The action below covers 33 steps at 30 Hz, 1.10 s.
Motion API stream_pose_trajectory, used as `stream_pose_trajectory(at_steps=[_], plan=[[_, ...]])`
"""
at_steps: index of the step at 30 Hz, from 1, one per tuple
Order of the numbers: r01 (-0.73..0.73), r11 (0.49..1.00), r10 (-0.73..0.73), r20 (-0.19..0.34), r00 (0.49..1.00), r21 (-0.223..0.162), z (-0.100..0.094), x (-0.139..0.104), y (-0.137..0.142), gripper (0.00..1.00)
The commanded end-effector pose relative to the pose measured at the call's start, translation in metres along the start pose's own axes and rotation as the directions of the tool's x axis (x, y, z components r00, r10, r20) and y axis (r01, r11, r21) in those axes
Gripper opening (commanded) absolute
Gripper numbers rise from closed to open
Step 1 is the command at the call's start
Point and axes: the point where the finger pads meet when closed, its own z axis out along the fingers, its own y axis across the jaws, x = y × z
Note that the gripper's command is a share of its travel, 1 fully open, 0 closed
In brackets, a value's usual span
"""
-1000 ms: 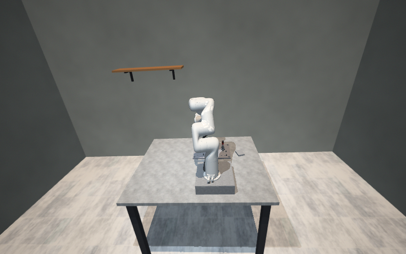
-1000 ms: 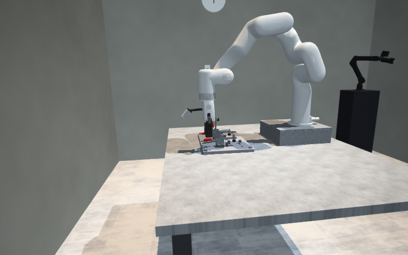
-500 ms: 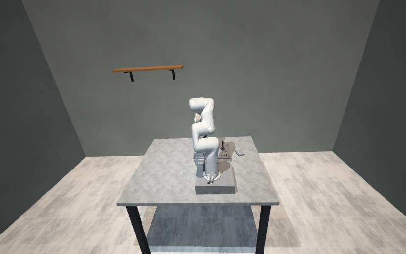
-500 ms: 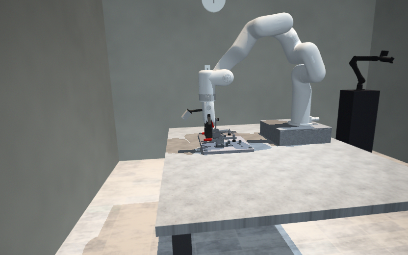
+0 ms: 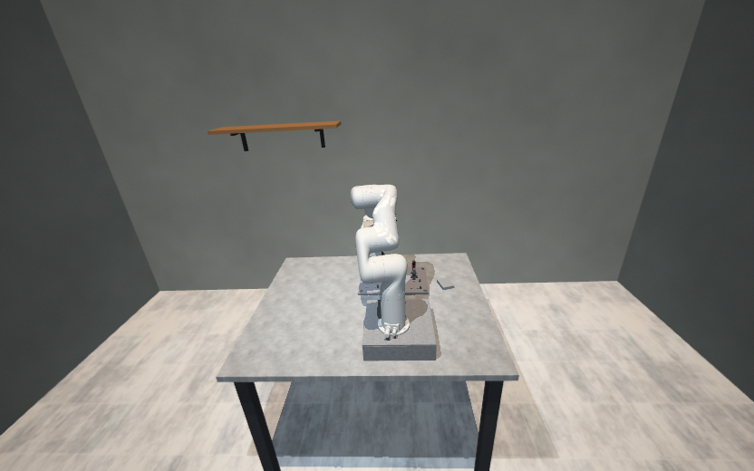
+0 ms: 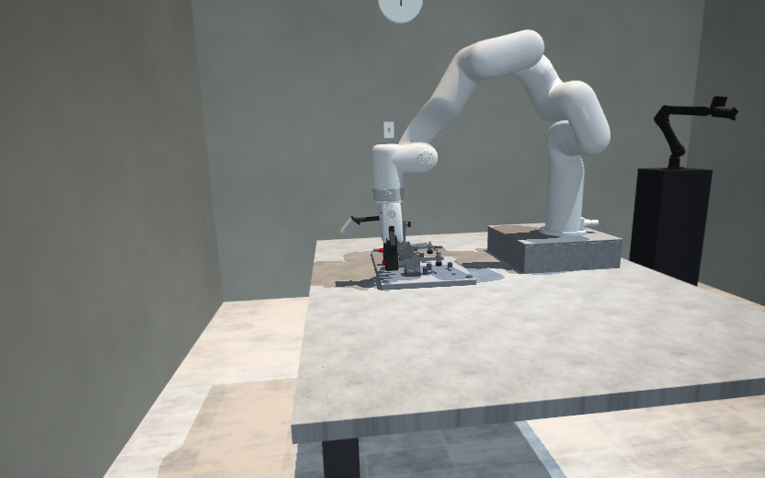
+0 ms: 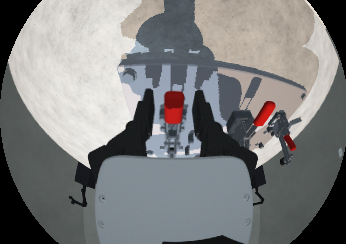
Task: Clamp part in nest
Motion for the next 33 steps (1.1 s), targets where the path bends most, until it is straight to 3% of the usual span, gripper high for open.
stream_pose_trajectory(at_steps=[1,17,18,33], plan=[[0.0,1.0,0.0,-0.005,1.0,0.001,0.0,0.0021,-0.0005,0.47],[0.0,1.0,0.0,-0.005,1.0,0.001,0.0002,0.0021,-0.0005,0.47],[0.0,1.0,0.0,-0.005,1.0,0.001,0.0002,0.0021,-0.0005,0.0],[0.0,1.0,0.0,-0.005,1.0,0.001,0.0002,0.0021,-0.0005,0.0]])
